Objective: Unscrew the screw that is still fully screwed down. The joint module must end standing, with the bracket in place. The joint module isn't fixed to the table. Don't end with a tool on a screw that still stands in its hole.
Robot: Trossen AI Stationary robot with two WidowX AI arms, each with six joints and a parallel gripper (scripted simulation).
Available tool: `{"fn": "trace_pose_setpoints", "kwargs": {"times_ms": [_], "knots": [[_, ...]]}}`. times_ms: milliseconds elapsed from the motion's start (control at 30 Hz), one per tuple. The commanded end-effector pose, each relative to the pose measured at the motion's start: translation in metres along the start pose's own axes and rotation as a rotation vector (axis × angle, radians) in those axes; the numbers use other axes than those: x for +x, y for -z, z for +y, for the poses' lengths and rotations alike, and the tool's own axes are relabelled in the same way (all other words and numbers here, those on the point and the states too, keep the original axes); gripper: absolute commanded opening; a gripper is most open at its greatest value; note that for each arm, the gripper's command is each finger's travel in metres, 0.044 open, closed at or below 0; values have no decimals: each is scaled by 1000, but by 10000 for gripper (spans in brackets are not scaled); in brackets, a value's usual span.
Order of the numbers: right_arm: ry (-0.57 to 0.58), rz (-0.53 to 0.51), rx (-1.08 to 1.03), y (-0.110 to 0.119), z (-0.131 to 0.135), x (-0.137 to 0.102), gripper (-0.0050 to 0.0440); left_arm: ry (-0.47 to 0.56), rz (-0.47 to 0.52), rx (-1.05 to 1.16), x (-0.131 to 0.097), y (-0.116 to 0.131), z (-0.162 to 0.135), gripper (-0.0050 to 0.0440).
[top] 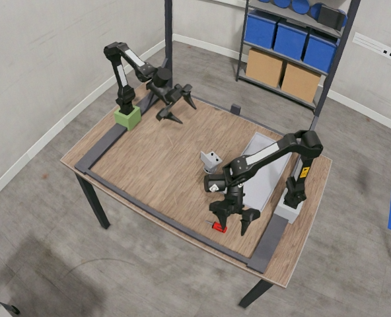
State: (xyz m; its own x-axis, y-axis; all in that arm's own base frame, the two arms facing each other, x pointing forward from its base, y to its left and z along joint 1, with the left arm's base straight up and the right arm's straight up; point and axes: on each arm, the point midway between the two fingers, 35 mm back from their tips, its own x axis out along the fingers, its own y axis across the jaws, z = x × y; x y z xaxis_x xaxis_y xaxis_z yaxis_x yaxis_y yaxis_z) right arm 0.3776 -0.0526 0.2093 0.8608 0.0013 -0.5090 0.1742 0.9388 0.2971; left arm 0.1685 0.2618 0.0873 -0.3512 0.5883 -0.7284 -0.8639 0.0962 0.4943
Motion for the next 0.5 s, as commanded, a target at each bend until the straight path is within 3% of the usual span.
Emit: {"fn": "trace_pose_setpoints", "kwargs": {"times_ms": [0, 233, 400, 467], "knots": [[1, -127, -62, -20, 6, -25, 400, 140, -98, -53, -24, -18, -3, 400], [31, -311, -159, -41, 7, -56, 400, 383, -232, -117, -51, -40, -13, 400], [31, -311, -159, -41, 7, -56, 400, 383, -232, -117, -51, -40, -13, 400], [42, -363, -182, -45, 8, -67, 400, 448, -301, -116, -67, -46, -13, 400]]}}
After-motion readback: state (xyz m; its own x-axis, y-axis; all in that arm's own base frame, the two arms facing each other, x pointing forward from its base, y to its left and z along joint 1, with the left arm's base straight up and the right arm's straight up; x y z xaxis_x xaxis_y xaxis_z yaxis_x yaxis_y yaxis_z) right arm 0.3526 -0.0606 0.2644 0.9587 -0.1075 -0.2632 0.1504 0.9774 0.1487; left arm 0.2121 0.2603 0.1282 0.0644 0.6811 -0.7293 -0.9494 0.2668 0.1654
